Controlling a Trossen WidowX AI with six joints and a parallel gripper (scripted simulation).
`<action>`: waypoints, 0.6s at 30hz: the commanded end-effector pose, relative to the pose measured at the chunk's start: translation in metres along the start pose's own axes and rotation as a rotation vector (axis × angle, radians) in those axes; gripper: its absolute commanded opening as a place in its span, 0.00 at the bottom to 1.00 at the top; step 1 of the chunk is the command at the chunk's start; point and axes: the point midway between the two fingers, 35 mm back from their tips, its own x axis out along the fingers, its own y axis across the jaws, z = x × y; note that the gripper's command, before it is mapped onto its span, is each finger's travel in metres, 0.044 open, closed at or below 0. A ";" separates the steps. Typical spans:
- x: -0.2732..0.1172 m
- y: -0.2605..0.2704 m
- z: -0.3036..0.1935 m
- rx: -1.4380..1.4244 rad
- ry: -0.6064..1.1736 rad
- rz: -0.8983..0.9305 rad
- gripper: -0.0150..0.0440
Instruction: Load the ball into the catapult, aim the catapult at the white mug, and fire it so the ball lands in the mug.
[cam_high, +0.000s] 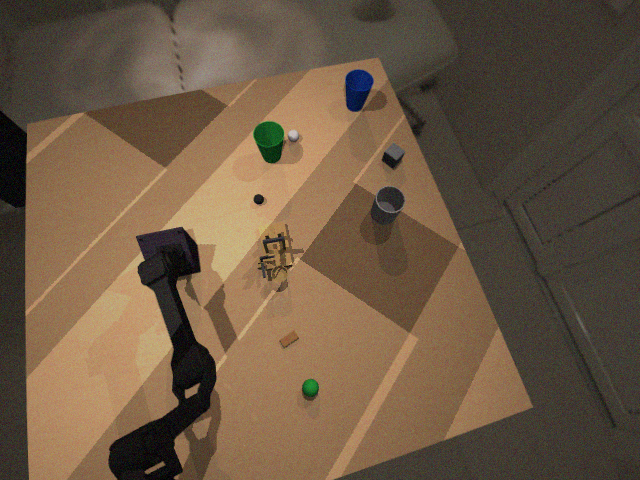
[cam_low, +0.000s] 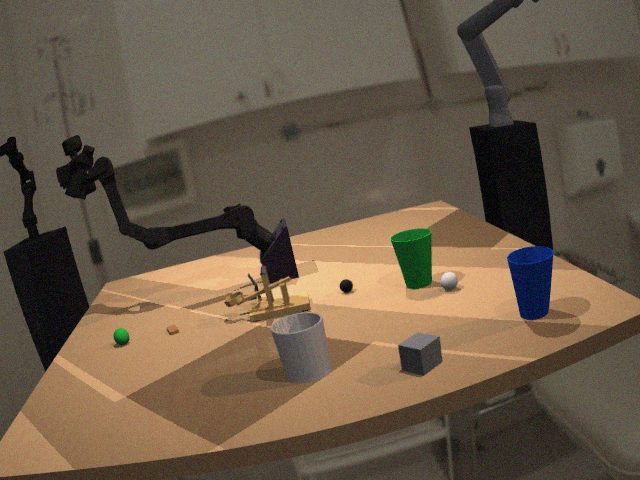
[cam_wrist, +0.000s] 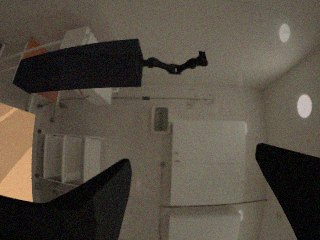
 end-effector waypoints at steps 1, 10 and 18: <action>0.000 0.000 0.000 0.000 0.000 -0.002 0.98; 0.000 -0.042 -0.031 0.036 0.019 -0.134 1.00; -0.010 -0.088 -0.070 0.070 0.056 -0.296 1.00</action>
